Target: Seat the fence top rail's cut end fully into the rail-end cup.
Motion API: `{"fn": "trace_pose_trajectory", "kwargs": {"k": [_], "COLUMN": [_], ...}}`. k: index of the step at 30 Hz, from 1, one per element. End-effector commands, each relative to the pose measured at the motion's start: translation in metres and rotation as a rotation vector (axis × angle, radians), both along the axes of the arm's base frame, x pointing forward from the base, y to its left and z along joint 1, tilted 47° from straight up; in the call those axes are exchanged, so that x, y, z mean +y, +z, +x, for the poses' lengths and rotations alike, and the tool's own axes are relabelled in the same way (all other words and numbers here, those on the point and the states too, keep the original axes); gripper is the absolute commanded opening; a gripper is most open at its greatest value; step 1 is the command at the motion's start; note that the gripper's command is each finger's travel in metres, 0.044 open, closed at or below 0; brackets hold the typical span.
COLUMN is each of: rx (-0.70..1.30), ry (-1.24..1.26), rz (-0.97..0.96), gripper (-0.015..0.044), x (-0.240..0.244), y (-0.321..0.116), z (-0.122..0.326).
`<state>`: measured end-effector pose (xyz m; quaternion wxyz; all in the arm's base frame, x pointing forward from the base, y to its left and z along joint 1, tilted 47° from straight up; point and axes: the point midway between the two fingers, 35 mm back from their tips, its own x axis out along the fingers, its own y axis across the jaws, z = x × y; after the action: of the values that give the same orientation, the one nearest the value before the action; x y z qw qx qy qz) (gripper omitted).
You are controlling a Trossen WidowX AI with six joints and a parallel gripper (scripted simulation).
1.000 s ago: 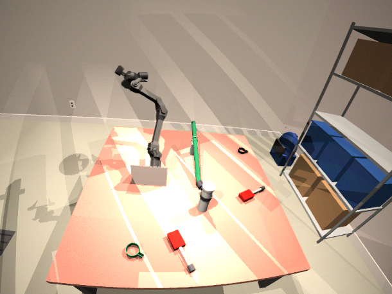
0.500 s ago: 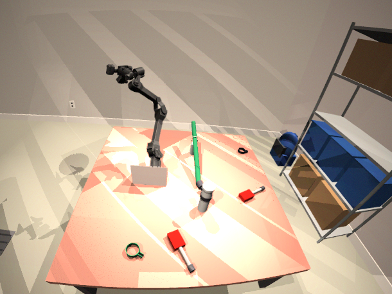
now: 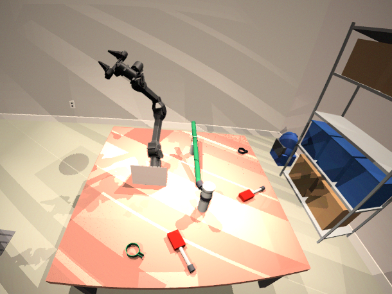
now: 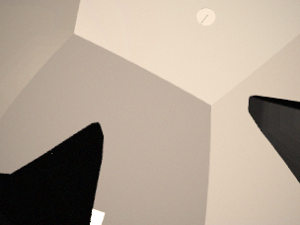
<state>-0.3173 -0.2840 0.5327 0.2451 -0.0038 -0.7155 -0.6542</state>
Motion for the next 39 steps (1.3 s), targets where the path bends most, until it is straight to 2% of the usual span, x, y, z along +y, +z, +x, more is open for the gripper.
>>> {"fn": "trace_pose_trajectory", "kwargs": {"k": [1, 7, 12, 21, 31, 39], "rx": [-0.006, 0.013, 0.046, 0.26, 0.58, 0.982], "ry": [0.128, 0.305, 0.412, 0.801, 1.22, 1.672], "rz": [0.225, 0.453, 0.593, 1.052, 1.389, 1.568], "gripper": [0.044, 0.044, 0.044, 0.044, 0.044, 0.044], "x": [-0.05, -0.101, -0.126, -0.175, -0.163, -0.106], "y": [-0.034, -0.073, -0.097, -0.187, -0.269, -0.339], "z": [0.025, 0.076, 0.107, 0.223, 0.344, 0.446]}}
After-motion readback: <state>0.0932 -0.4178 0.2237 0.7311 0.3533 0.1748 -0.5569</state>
